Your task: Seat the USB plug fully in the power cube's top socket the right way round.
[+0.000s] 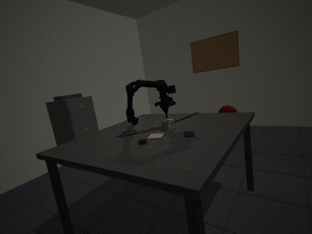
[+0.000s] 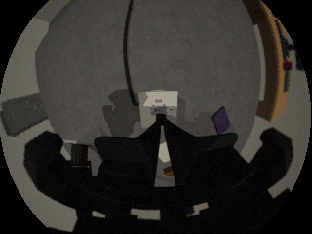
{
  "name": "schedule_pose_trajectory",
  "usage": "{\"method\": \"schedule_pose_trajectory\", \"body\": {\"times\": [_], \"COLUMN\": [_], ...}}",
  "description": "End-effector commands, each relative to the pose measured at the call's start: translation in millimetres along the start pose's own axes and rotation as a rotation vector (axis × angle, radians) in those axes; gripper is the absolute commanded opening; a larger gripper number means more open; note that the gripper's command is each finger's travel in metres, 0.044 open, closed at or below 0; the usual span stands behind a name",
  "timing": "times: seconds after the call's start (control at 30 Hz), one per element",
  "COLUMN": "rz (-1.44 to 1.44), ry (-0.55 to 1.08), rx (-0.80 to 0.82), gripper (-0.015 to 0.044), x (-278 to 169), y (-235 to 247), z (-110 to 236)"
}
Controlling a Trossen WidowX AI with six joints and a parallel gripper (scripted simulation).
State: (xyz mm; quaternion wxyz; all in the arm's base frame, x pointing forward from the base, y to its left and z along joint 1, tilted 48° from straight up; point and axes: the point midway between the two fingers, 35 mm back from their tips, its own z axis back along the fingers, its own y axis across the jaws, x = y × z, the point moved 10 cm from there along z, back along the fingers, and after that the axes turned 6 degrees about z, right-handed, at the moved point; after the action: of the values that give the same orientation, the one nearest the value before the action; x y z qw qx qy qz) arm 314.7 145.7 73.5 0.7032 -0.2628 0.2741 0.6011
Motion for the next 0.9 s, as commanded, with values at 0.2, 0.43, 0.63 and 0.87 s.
{"method": "schedule_pose_trajectory", "body": {"times": [0.2,0.43,0.63,0.87], "rz": [0.008,0.01,0.012,0.015], "ry": [-0.006,-0.009,-0.012,-0.016], "rx": [0.006,0.005,0.005,0.005], "gripper": [0.0,0.0,0.0,0.0], "x": [0.1,0.0,0.0,-0.1], "y": [1.0,1.1,1.2,1.3], "z": [-2.6,-3.5,-4.2,-5.0]}}
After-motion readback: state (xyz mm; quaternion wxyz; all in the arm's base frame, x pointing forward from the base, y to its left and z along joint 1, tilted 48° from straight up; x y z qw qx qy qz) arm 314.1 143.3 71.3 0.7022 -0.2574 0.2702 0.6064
